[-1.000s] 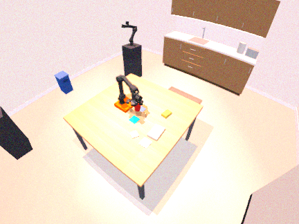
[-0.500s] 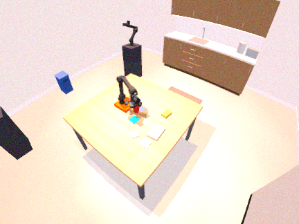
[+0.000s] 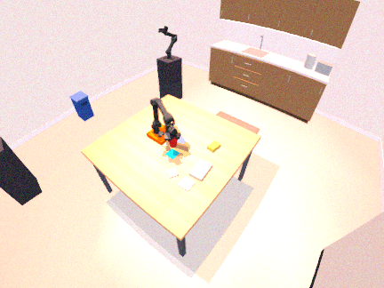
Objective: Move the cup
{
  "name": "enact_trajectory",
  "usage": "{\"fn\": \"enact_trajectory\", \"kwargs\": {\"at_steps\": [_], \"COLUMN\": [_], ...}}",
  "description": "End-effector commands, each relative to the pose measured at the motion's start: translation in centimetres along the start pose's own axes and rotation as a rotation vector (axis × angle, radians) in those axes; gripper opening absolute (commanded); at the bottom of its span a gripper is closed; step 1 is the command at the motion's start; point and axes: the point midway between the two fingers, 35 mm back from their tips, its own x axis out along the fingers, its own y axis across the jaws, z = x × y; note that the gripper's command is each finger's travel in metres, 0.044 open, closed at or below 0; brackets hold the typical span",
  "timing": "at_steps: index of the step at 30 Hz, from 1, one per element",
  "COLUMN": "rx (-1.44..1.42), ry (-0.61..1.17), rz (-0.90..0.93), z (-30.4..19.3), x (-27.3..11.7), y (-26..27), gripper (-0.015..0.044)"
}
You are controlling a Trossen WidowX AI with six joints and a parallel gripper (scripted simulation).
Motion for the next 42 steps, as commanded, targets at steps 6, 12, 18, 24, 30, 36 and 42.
{"fn": "enact_trajectory", "kwargs": {"at_steps": [6,12,18,24,30,36,42], "rx": [-0.006,-0.006,-0.006,-0.006,-0.006,-0.006,-0.006], "ry": [0.001,0.000,0.000,0.000,0.000,0.000,0.000], "rz": [0.002,0.002,0.002,0.002,0.002,0.002,0.002], "z": [1.9,2.5,2.5,2.6,2.6,2.7,2.7], "x": [-0.1,0.0,0.6,1.4,2.2,3.0,3.8], "y": [-0.7,-0.9,-0.9,-0.9,-0.9,-0.9,-0.9], "gripper": [0.0000,0.0000,0.0000,0.0000,0.0000,0.0000,0.0000]}}
